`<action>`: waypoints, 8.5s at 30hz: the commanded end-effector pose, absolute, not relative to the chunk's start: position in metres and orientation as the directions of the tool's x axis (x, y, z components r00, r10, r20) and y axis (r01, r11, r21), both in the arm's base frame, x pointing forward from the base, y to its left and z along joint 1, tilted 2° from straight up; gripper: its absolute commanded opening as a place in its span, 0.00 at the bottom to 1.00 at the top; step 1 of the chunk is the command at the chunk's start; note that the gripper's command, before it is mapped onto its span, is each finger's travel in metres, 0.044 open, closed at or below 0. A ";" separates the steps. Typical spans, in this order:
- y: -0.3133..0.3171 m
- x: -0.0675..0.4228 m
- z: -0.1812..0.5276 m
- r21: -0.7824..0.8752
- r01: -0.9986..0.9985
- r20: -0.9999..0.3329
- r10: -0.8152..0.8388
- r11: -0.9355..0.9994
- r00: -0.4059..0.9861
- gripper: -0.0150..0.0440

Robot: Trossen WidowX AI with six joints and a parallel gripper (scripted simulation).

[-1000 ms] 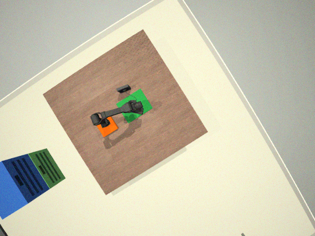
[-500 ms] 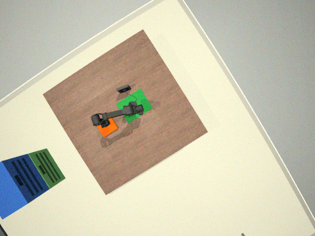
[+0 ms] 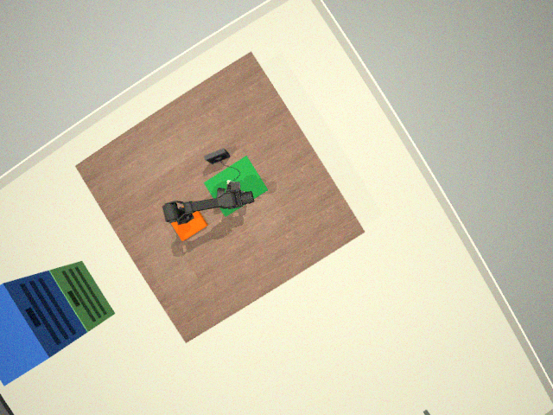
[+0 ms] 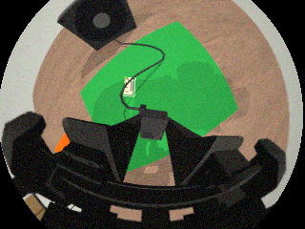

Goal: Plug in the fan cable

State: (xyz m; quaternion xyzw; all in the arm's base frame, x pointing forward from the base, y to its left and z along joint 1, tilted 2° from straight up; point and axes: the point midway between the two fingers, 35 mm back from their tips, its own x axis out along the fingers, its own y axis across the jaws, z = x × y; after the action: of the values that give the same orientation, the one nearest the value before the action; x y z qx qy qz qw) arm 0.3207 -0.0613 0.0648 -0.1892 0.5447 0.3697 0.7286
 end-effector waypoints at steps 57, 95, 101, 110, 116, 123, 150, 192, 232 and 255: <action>-0.075 0.309 0.053 0.072 -0.773 -0.365 0.737 0.631 0.568 0.25; -0.090 0.299 0.071 -0.010 -0.721 -0.157 0.711 0.693 0.685 0.25; -0.089 0.299 0.072 -0.009 -0.721 -0.156 0.711 0.693 0.686 0.25; -0.090 0.299 0.067 -0.007 -0.721 -0.157 0.711 0.693 0.685 0.25; -0.090 0.300 0.062 -0.006 -0.721 -0.157 0.711 0.693 0.685 0.25; -0.090 0.300 0.056 -0.006 -0.721 -0.157 0.711 0.693 0.685 0.25; -0.089 0.300 0.035 -0.006 -0.721 -0.157 0.711 0.693 0.685 0.25; -0.089 0.301 0.020 -0.011 -0.721 -0.157 0.711 0.692 0.685 0.25; -0.089 0.301 0.020 -0.011 -0.721 -0.157 0.711 0.692 0.685 0.60; -0.101 0.294 0.021 -0.015 -0.710 -0.183 0.696 0.704 0.694 0.60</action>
State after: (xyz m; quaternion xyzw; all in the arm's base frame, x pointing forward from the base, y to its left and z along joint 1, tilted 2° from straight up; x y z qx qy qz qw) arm 0.2956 -0.0931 0.0195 -0.0333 0.0779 0.3866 0.9183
